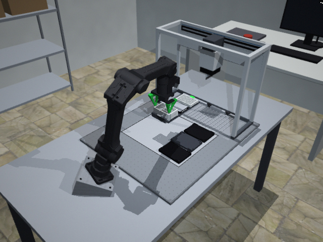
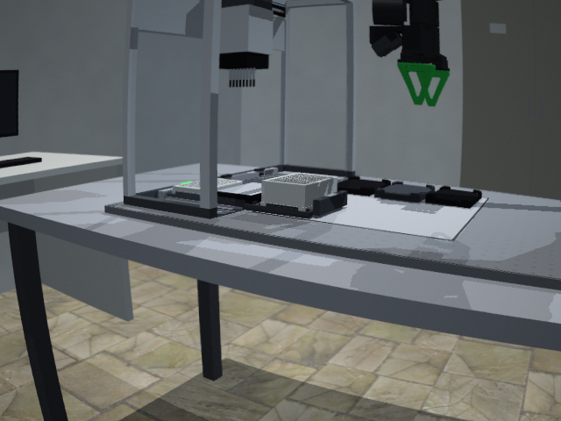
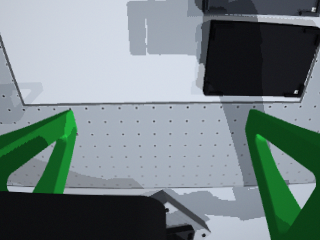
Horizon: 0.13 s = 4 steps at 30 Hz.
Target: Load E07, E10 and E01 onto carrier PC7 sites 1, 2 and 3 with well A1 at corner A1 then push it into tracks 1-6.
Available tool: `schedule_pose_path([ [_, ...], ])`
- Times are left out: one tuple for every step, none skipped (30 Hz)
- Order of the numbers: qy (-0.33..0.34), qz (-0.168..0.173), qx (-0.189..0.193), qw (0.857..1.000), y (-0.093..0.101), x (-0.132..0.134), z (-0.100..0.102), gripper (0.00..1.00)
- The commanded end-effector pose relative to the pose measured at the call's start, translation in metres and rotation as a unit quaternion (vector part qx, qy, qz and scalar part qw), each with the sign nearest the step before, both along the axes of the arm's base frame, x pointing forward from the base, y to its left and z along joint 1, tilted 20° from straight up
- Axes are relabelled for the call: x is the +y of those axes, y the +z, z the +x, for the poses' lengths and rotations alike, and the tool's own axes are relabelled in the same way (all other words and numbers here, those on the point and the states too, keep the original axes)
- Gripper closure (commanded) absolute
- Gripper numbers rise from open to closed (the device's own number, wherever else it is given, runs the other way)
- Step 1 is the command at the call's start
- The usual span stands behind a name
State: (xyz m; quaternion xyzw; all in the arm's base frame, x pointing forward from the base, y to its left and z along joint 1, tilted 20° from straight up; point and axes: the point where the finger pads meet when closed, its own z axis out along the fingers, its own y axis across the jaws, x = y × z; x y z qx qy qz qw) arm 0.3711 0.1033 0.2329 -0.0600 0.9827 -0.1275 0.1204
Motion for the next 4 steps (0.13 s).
schedule_pose_path([
  [0.006, 0.007, -0.019, 1.0, 0.0168, 0.0038, 0.0078, 0.0],
  [0.006, 0.007, -0.019, 1.0, 0.0168, 0.0038, 0.0078, 0.0],
  [0.006, 0.007, -0.019, 1.0, 0.0168, 0.0038, 0.0078, 0.0],
  [0.006, 0.007, -0.019, 1.0, 0.0168, 0.0038, 0.0078, 0.0],
])
